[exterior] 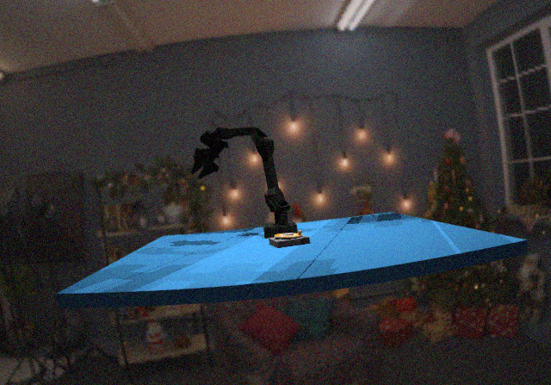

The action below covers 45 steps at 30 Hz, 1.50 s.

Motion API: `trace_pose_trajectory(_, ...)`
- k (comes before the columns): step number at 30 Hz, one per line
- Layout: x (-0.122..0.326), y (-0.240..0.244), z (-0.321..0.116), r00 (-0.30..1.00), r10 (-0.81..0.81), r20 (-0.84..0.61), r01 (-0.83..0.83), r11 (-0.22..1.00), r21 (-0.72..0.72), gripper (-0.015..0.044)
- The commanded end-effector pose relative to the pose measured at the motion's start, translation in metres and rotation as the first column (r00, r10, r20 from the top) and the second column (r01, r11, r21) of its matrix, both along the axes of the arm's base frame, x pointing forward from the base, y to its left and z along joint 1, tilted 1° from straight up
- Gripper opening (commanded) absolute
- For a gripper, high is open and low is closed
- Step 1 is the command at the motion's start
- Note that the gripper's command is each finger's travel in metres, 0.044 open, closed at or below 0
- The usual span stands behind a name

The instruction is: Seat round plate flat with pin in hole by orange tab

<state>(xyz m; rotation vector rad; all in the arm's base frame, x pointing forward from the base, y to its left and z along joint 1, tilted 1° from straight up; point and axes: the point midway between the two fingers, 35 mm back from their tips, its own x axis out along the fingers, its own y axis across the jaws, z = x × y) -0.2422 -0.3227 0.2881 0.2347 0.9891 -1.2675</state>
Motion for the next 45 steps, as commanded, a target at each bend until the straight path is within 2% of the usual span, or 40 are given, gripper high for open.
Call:
trace_pose_trajectory(1,0.003,-0.002,-0.001,1.0,0.004,0.003,-0.004,1.0,0.002,0.0374)
trace_pose_trajectory(8,0.107,-0.048,-0.029,0.983,0.141,0.119,-0.151,0.985,0.088,0.019)
trace_pose_trajectory(10,0.118,-0.051,-0.032,0.979,0.156,0.128,-0.169,0.981,0.097,0.0137)
trace_pose_trajectory(15,0.205,-0.061,-0.053,0.948,0.261,0.184,-0.292,0.941,0.171,0.0006)
trace_pose_trajectory(18,0.234,-0.059,-0.059,0.936,0.29,0.201,-0.328,0.924,0.196,0.0)
trace_pose_trajectory(24,0.333,-0.036,-0.086,0.894,0.368,0.256,-0.435,0.849,0.299,0.0)
trace_pose_trajectory(27,0.356,-0.025,-0.092,0.884,0.385,0.264,-0.458,0.827,0.326,0.0)
trace_pose_trajectory(32,0.424,0.021,-0.115,0.853,0.443,0.277,-0.522,0.746,0.414,0.0)
trace_pose_trajectory(35,0.442,0.038,-0.121,0.841,0.465,0.277,-0.542,0.718,0.437,0.0)
trace_pose_trajectory(40,0.49,0.103,-0.14,0.797,0.541,0.267,-0.593,0.623,0.51,0.0)
trace_pose_trajectory(42,0.495,0.111,-0.143,0.794,0.548,0.263,-0.595,0.612,0.52,0.0)
trace_pose_trajectory(45,0.512,0.15,-0.155,0.778,0.581,0.241,-0.6,0.57,0.561,0.0)
